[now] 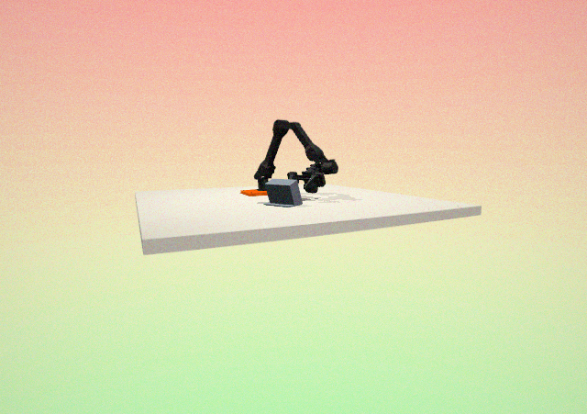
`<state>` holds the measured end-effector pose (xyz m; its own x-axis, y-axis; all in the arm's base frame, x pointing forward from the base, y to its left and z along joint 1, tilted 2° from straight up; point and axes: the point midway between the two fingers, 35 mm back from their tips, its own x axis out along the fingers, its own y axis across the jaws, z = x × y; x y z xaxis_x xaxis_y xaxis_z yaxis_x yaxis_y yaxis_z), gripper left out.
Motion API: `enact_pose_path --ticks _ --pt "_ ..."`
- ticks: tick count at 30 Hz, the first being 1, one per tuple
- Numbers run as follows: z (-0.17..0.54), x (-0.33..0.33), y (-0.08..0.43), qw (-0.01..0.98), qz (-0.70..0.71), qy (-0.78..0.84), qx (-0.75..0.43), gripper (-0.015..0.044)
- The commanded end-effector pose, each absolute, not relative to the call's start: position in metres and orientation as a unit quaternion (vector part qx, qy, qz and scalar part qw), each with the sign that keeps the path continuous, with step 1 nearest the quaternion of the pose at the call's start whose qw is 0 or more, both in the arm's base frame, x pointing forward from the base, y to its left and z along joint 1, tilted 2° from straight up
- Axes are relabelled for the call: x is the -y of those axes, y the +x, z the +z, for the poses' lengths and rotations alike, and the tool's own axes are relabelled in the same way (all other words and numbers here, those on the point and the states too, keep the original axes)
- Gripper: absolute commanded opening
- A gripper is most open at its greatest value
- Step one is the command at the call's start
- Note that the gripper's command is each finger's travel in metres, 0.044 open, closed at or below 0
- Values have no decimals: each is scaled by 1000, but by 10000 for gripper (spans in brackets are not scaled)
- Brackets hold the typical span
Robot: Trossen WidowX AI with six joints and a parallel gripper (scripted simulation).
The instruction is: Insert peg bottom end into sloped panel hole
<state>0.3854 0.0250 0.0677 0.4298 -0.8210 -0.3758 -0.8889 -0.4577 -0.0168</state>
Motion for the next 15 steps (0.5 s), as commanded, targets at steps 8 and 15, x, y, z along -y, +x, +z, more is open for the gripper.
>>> enact_pose_path --ticks 8,15 --pt "72 -36 382 108 157 -839 -510 440" --pt "73 -43 378 107 157 -839 -510 440"
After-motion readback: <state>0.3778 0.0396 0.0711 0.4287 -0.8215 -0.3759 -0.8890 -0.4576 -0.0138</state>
